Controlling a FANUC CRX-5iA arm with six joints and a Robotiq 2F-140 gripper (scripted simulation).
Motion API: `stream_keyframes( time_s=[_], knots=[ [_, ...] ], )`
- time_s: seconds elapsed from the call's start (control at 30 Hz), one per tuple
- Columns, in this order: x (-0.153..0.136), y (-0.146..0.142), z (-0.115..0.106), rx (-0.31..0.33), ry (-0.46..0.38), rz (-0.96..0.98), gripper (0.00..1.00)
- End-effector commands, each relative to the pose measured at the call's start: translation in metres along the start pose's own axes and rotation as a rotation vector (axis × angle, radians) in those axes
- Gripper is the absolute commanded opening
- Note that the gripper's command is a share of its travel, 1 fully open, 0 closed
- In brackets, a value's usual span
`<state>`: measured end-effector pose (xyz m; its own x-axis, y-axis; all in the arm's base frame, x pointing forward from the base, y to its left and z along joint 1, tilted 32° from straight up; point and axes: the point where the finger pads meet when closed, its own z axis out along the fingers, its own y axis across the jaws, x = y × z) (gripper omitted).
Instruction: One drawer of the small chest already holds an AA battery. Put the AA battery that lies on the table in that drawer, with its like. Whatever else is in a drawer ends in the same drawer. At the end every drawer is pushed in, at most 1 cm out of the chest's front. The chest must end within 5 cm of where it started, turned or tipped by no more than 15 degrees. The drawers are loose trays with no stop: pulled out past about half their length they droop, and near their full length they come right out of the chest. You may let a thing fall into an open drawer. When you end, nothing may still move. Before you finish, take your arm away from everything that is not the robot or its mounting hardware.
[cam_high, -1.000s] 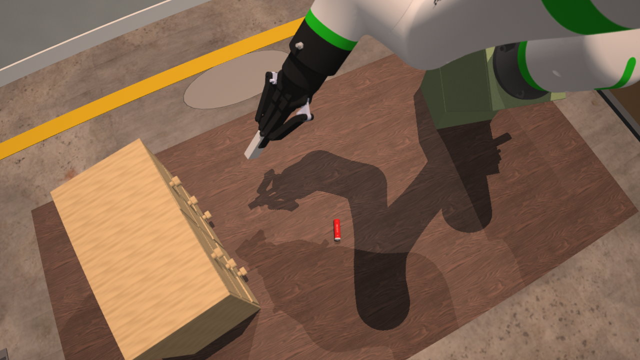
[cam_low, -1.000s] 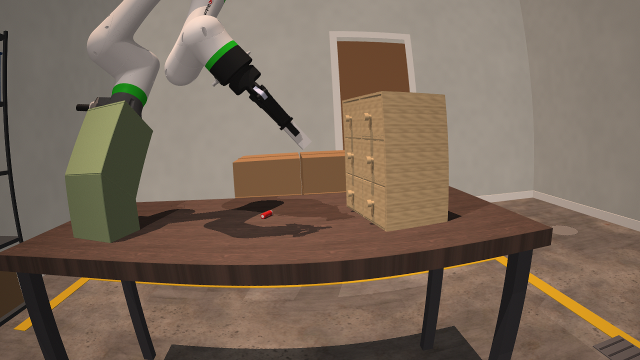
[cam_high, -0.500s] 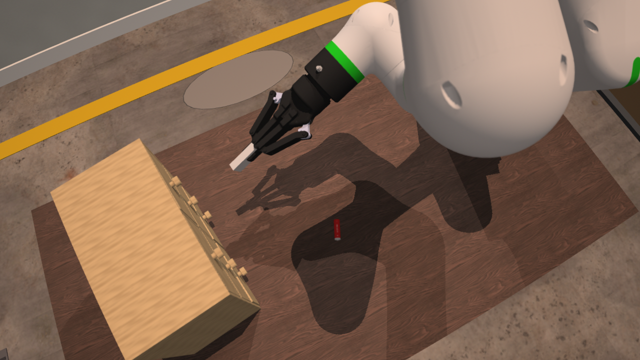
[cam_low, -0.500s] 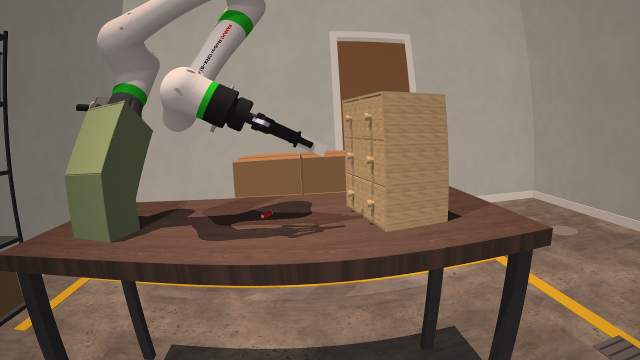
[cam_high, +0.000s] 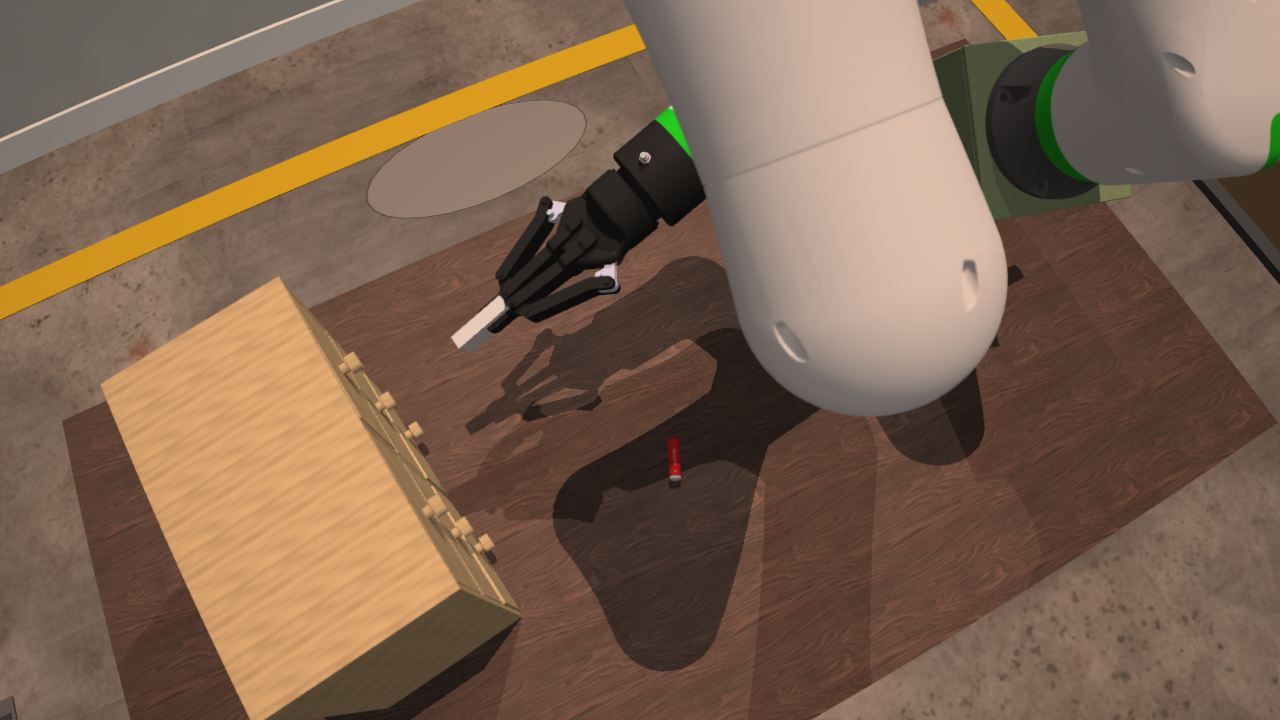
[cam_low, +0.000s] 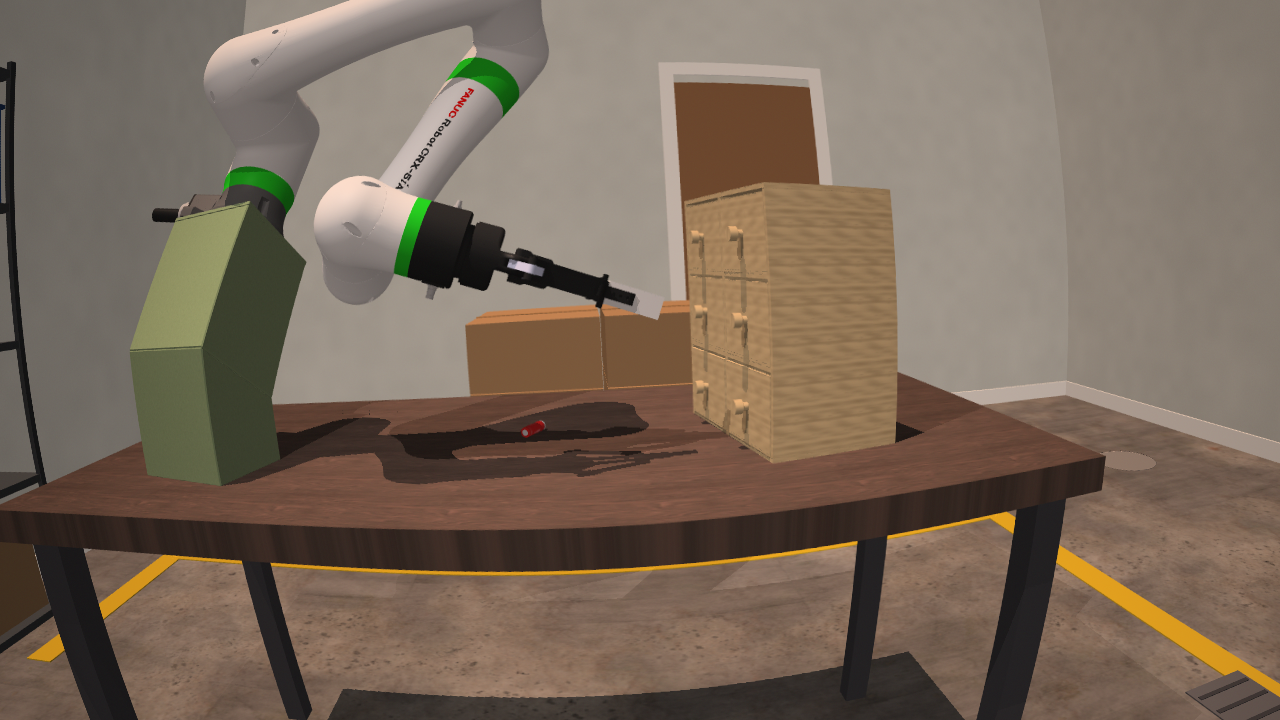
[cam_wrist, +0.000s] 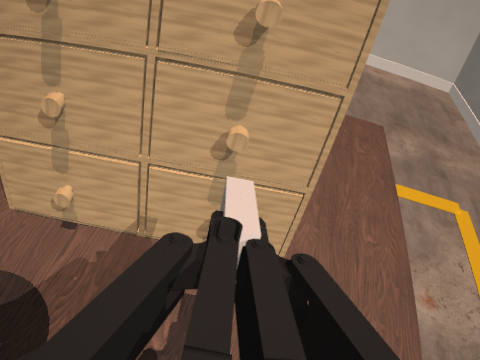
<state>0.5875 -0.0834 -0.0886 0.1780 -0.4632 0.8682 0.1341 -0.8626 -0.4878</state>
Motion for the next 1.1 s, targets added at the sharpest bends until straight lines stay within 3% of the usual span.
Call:
stream_keyframes(
  time_s=[0.0, 0.03, 0.07, 1.07],
  knots=[
    [-0.0016, -0.0003, 0.0, 0.001, -0.001, 0.0, 0.0],
    [-0.0016, -0.0003, 0.0, 0.001, -0.001, 0.0, 0.0],
    [-0.0016, -0.0003, 0.0, 0.001, -0.001, 0.0, 0.2],
    [-0.0013, -0.0003, 0.0072, 0.001, -0.001, 0.0, 0.2]
  ],
)
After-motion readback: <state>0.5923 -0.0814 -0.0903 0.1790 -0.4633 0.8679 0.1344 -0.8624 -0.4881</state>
